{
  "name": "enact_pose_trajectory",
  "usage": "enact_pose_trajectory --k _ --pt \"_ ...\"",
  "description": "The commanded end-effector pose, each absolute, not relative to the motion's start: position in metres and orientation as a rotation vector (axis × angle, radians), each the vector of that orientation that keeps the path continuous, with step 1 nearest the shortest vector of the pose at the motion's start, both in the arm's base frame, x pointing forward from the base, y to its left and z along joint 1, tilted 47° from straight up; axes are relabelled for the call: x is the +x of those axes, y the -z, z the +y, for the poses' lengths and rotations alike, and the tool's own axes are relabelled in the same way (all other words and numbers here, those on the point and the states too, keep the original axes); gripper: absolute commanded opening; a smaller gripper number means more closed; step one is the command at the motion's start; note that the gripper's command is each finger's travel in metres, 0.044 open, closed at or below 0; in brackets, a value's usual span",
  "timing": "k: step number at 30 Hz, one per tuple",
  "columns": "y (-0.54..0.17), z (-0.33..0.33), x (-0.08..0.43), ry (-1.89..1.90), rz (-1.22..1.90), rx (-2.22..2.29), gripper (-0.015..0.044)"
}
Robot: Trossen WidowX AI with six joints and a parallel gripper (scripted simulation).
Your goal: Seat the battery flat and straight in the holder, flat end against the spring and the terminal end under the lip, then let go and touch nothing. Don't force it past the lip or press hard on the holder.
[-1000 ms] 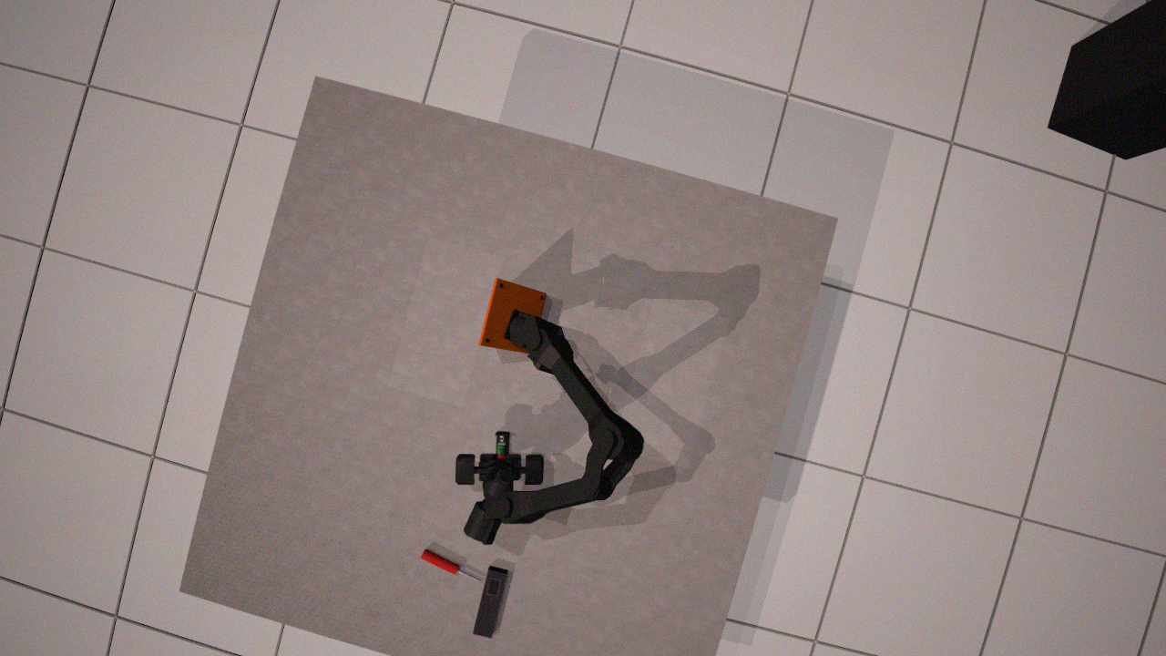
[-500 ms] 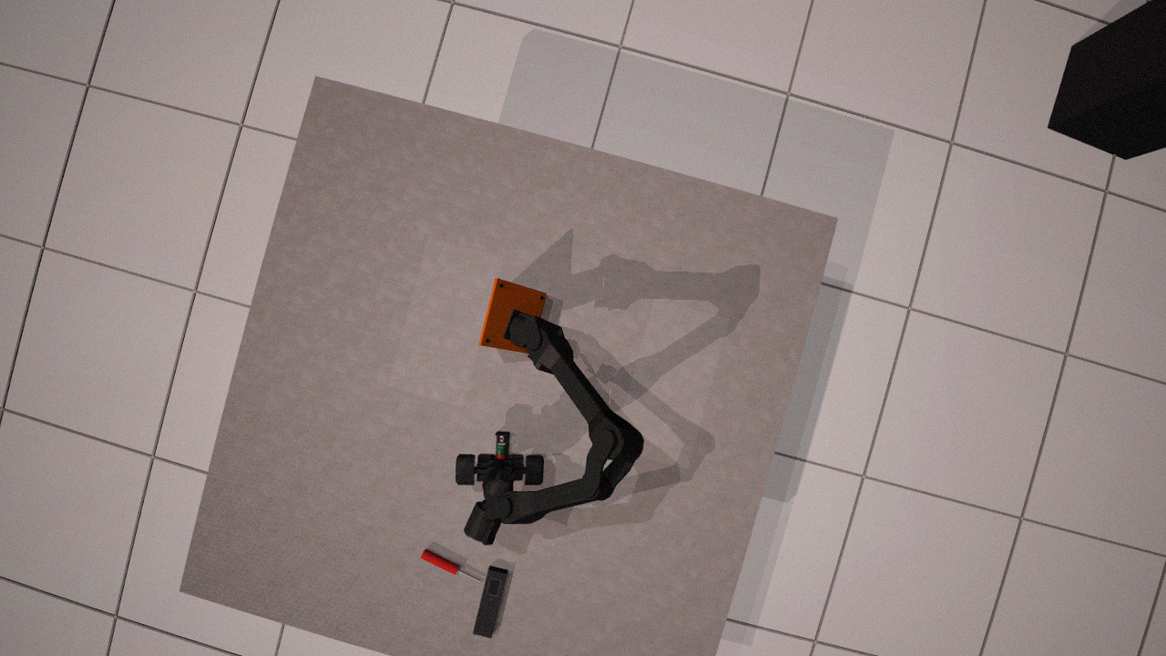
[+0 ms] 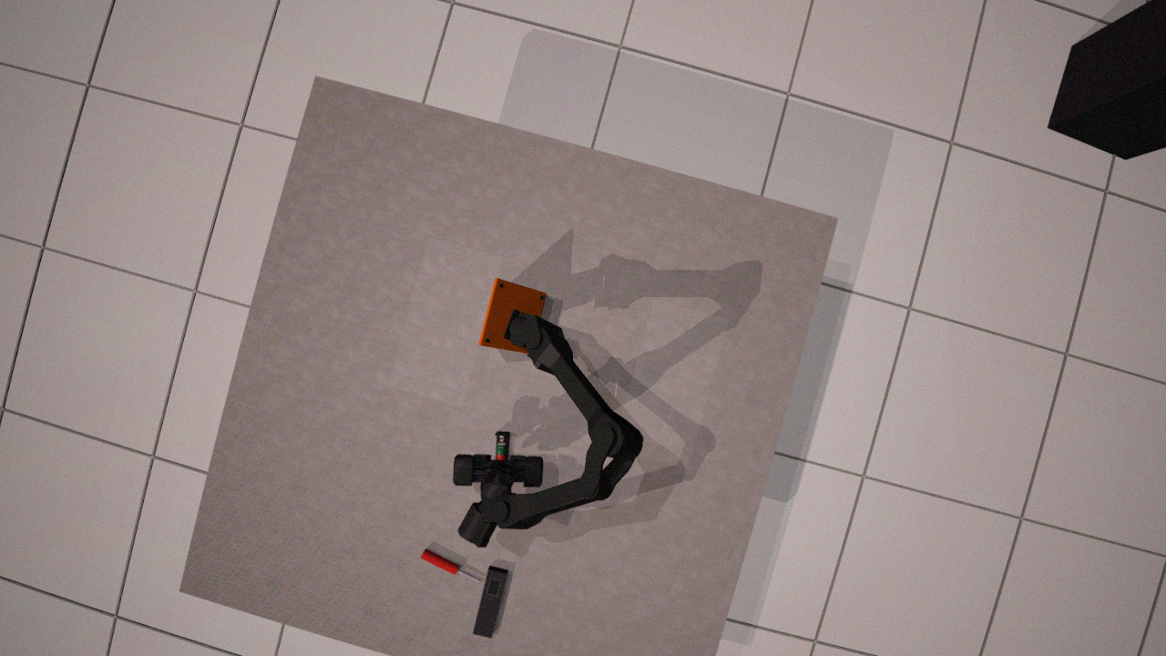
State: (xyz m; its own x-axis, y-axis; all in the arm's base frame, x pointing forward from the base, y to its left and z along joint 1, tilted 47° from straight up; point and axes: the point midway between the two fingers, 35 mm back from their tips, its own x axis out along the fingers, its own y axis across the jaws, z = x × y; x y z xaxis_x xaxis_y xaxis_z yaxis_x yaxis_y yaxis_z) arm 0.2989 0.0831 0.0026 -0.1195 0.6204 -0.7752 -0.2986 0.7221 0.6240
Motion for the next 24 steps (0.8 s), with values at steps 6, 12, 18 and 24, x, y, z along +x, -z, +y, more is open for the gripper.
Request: enact_pose_trajectory --k 6,12,18,24 --pt "-0.047 0.034 0.307 -0.795 1.486 0.262 0.0426" --pt "-0.046 0.033 0.308 -0.795 1.486 0.261 0.0440" --pt "-0.046 0.033 0.308 -0.795 1.486 0.261 0.0440" --pt "-0.046 0.033 0.308 -0.795 1.486 0.261 0.0440"
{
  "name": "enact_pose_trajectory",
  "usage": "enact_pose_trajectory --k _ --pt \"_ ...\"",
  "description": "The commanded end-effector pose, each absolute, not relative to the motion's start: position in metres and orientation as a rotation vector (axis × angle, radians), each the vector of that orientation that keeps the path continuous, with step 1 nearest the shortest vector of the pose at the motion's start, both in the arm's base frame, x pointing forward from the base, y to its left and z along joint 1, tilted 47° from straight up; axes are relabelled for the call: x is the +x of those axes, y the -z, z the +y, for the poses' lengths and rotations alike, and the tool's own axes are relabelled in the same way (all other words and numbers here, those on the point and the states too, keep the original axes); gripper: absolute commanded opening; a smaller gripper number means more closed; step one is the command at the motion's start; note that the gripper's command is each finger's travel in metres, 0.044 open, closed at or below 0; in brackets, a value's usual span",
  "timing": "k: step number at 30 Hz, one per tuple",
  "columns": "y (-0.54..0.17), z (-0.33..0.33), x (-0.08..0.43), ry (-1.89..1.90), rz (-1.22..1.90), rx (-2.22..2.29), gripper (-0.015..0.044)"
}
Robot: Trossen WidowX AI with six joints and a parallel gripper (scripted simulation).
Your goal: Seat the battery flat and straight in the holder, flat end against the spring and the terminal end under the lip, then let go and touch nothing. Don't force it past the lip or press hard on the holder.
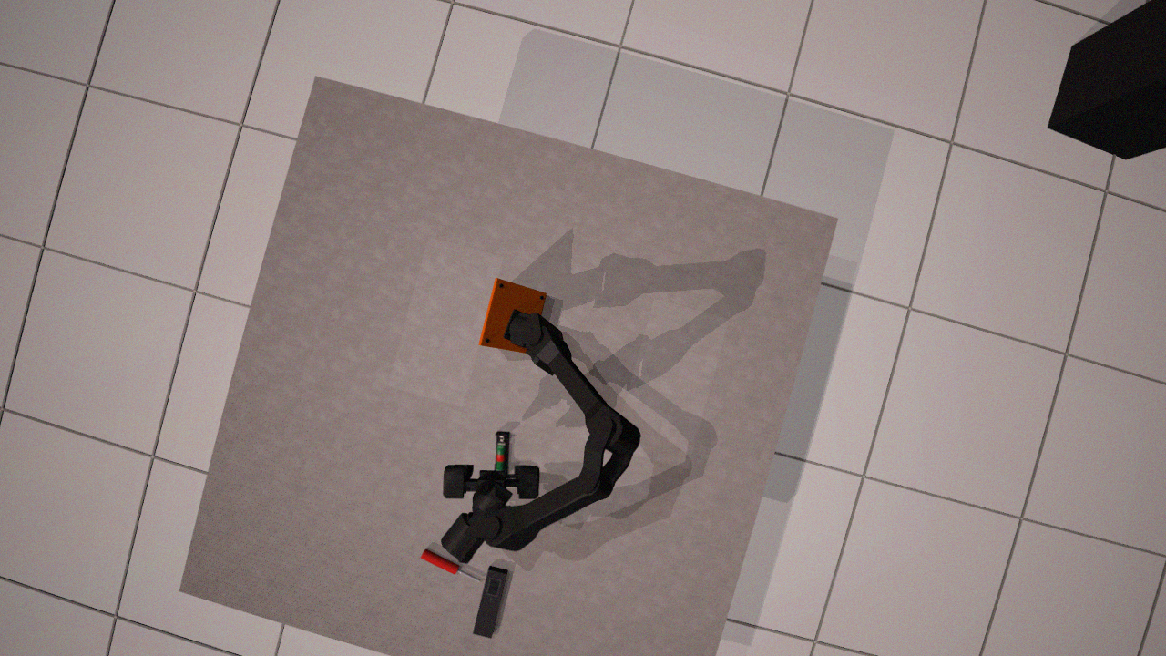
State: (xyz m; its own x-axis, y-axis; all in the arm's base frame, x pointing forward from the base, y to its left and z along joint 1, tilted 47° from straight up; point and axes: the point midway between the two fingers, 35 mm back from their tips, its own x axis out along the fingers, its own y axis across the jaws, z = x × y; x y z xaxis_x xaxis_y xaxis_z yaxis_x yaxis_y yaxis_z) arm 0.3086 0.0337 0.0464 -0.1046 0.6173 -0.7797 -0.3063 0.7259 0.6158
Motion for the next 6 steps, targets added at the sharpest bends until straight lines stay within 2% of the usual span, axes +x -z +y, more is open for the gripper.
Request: enact_pose_trajectory --k 1,6 --pt "-0.0463 0.0330 0.3084 -0.795 1.486 0.261 0.0440" --pt "-0.0463 0.0330 0.3084 -0.795 1.486 0.261 0.0440"
